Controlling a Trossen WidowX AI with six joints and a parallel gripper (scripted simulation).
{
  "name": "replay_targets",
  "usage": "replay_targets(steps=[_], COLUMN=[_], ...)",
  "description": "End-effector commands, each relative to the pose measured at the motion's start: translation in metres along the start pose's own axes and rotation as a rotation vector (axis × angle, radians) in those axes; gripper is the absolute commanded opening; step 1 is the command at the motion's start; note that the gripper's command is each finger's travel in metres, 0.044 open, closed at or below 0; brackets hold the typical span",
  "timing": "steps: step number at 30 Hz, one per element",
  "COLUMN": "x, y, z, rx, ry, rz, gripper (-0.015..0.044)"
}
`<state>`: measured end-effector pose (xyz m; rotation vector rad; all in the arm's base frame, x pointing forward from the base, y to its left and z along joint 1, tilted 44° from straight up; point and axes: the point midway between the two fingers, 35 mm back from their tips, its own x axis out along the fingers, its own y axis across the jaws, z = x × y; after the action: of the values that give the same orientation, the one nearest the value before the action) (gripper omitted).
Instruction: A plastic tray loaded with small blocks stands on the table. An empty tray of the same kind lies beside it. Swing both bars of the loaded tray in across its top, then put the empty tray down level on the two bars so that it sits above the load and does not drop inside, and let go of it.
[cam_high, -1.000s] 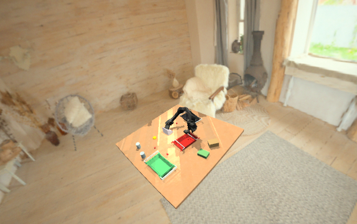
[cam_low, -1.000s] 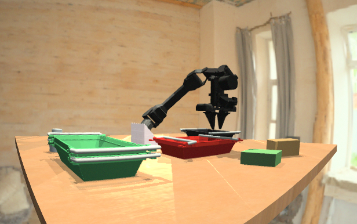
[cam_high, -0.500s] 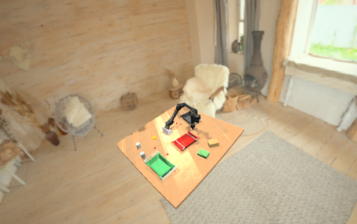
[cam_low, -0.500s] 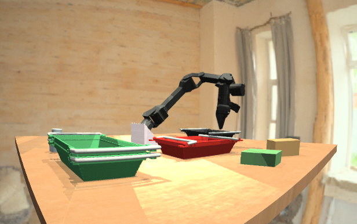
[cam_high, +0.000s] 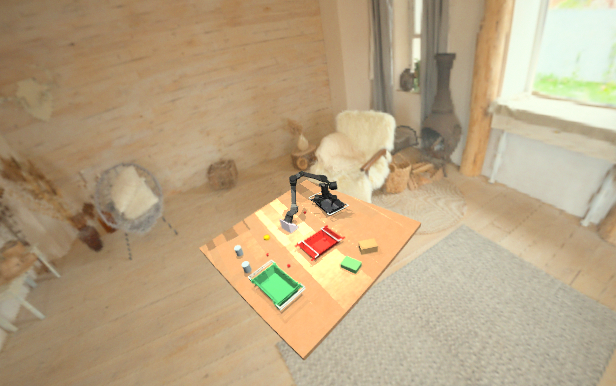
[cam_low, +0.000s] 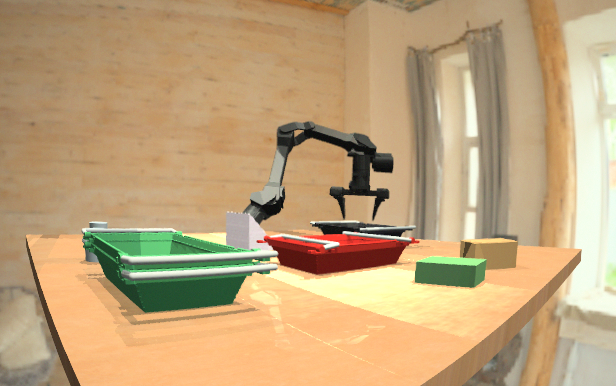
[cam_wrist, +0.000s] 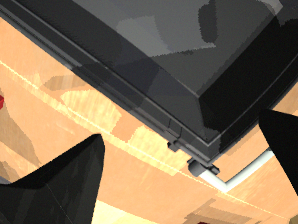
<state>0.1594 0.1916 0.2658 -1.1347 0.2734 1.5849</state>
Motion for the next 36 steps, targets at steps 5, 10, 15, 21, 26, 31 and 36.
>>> replay_targets(steps=[5, 10, 15, 21, 26, 31, 36], x=[-0.017, -0.017, -0.015, 0.005, 0.025, 0.046, 0.065], y=[0.071, 0.071, 0.071, 0.067, 0.065, 0.066, 0.068], z=[0.043, 0.043, 0.043, 0.044, 0.046, 0.048, 0.05], rx=[-0.724, -0.724, -0.724, -0.724, -0.724, -0.723, -0.722], ry=[-0.085, -0.085, -0.084, -0.084, -0.084, -0.085, -0.087], rz=[-0.063, -0.063, -0.062, -0.06, -0.059, -0.059, -0.06], gripper=[0.044, 0.044, 0.044, 0.044, 0.044, 0.044, 0.044])
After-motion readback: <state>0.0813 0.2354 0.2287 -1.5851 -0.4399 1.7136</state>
